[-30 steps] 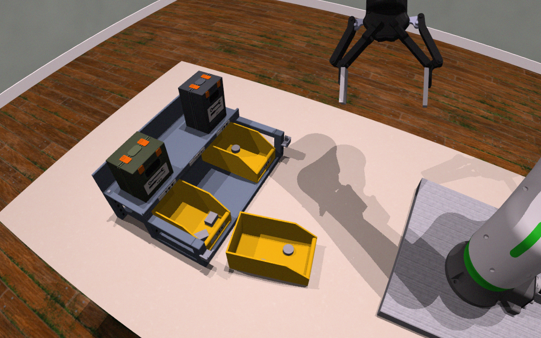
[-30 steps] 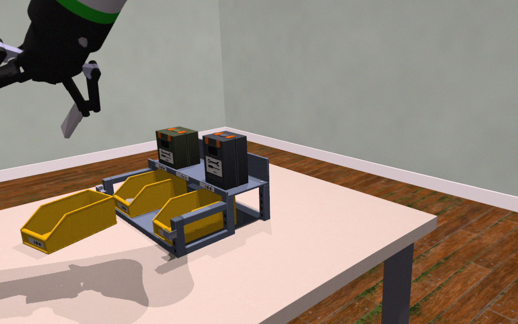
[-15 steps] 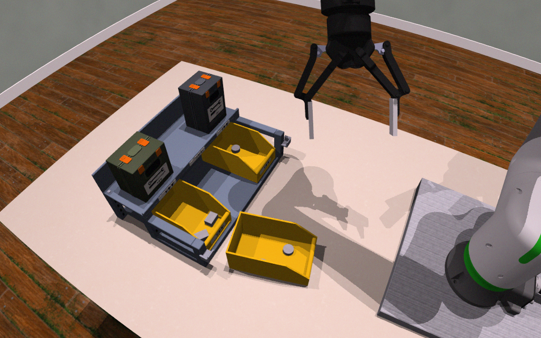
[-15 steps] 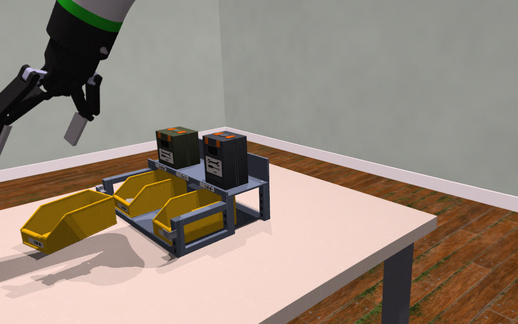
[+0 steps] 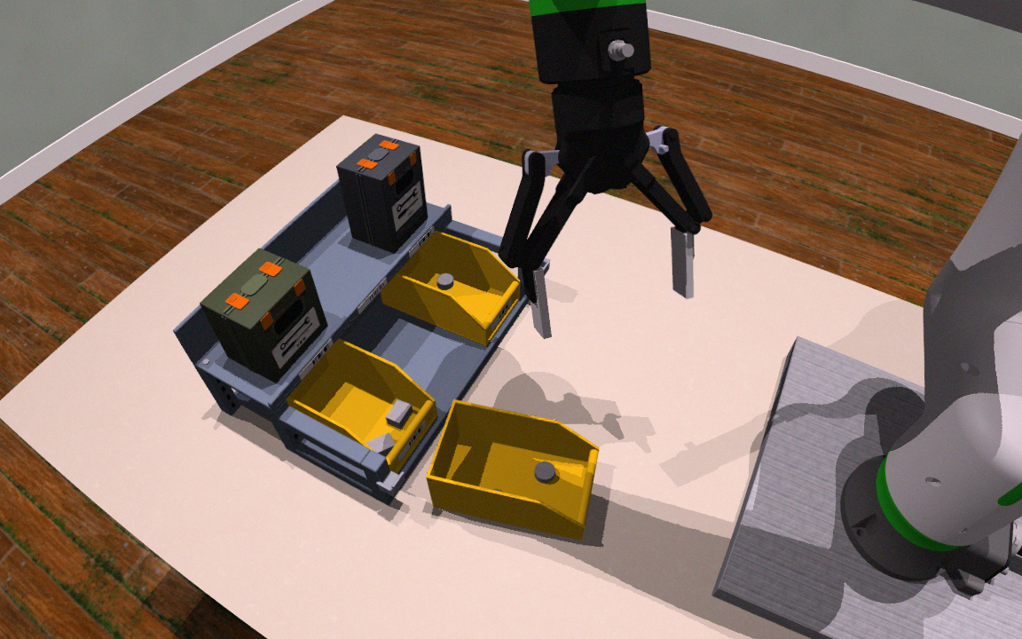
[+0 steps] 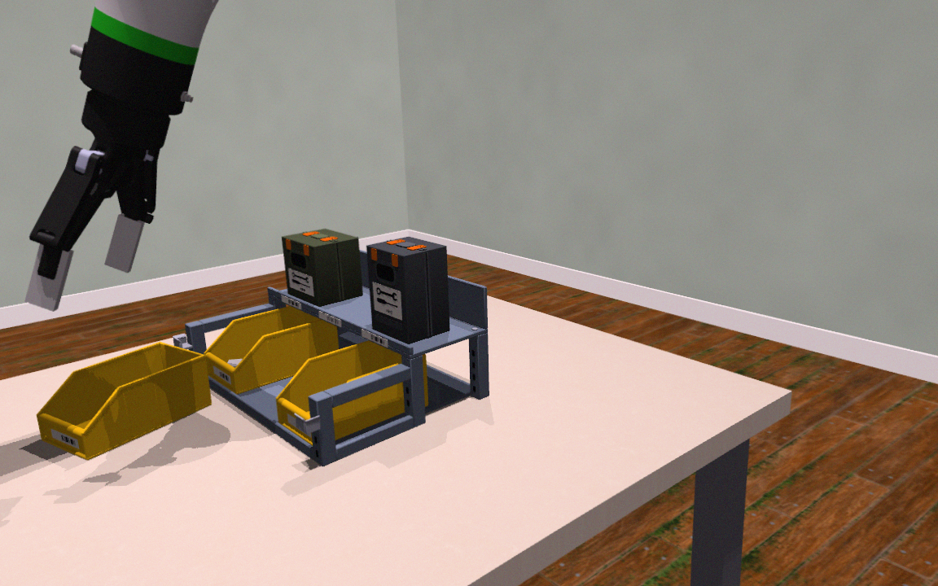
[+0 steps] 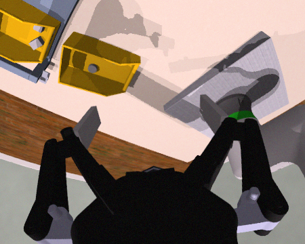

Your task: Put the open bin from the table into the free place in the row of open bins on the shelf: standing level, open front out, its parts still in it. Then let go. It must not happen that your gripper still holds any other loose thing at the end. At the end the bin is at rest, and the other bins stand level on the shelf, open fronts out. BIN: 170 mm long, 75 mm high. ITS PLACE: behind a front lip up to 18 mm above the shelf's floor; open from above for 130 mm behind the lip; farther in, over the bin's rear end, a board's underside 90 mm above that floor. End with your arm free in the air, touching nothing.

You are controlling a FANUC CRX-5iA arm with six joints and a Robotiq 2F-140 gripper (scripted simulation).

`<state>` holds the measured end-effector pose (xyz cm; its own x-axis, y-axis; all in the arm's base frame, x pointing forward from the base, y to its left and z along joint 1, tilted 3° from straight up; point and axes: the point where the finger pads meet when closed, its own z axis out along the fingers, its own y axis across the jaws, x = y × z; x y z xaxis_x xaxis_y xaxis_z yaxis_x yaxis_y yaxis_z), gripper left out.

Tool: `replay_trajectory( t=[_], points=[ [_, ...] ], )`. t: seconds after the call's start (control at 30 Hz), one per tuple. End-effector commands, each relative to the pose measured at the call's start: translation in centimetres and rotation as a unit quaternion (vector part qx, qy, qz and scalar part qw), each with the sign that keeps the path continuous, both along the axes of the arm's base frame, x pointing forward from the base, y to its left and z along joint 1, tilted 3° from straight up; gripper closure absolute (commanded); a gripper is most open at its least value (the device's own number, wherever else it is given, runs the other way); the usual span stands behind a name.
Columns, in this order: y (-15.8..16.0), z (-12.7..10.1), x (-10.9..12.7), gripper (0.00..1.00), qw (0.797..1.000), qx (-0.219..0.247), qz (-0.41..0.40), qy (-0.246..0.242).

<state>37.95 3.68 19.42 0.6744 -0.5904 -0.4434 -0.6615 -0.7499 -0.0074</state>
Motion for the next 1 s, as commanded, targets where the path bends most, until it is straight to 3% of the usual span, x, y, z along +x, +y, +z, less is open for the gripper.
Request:
replay_trajectory(
  t=[0.0, 0.43, 0.97],
  points=[
    [2.2, -1.1, 0.8, 0.00, 0.996, -0.013, 0.075, -0.043],
    [7.0, -2.6, 2.2, 0.00, 0.965, -0.025, 0.231, -0.118],
    [12.9, -3.5, 3.2, 0.00, 0.898, -0.030, 0.395, -0.193]
  ],
)
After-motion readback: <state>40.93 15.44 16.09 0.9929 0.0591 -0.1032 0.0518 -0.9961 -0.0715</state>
